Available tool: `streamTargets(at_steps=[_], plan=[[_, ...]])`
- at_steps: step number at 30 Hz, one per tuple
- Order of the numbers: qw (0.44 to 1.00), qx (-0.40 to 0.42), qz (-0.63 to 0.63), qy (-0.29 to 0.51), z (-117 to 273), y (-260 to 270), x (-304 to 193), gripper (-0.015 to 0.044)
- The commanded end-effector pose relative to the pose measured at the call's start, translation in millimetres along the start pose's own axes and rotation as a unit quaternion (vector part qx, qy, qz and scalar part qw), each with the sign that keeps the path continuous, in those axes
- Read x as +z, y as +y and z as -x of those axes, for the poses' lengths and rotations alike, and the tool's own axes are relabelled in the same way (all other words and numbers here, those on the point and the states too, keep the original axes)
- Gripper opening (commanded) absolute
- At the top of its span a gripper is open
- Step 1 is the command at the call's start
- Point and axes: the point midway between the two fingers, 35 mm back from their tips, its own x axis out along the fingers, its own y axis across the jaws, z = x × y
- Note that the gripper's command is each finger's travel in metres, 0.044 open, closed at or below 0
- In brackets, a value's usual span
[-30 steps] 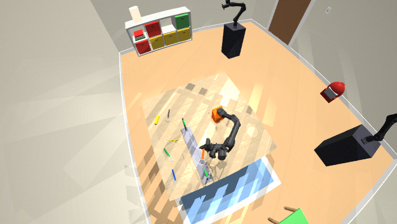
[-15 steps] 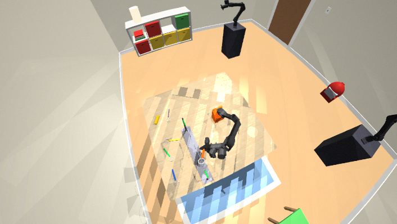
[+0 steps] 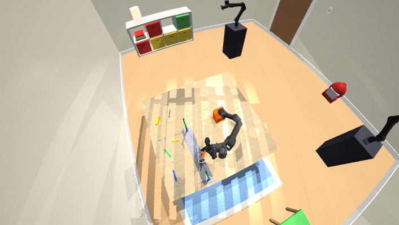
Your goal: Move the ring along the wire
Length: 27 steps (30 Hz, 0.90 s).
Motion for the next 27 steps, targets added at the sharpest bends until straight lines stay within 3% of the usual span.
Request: streamTargets(at_steps=[1, 27], plan=[[1.0, 0.014, -0.025, -0.004, 1, 0, 0, -0.015], [0.98, 0.107, -0.169, -0.02, 1, 12, 3, -0.015]])
